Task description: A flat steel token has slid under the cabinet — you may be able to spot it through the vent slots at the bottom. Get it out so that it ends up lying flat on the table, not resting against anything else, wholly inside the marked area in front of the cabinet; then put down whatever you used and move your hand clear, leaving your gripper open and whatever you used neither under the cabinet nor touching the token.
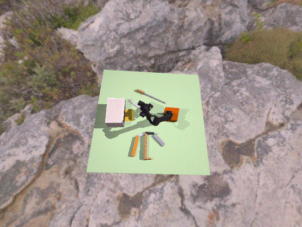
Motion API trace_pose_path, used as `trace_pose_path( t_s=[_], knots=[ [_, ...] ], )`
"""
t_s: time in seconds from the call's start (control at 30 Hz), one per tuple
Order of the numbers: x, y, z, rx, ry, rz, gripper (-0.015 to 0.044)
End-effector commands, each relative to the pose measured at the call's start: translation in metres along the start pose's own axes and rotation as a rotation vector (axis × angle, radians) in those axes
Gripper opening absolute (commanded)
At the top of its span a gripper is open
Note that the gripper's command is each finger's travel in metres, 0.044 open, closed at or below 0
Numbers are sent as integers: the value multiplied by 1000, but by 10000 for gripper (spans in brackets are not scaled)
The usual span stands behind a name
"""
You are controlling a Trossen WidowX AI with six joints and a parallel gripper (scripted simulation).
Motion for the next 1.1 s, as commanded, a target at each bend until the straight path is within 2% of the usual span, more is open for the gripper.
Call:
trace_pose_path(
  t_s=[0.0, 1.07],
  knots=[
    [1, -2, 6, 2, 7, -5, 0],
    [1, -20, 34, 1, 8, -4, 0]
  ],
)
Point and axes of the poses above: the point midway between the two fingers, 35 mm back from their tips, its own x axis back along the fingers, its own z axis across the jaws, y = z × x, the point moved 7 cm from there along x, back along the fingers, and after that the axes turned 9 degrees about x, right-handed, at the moved point
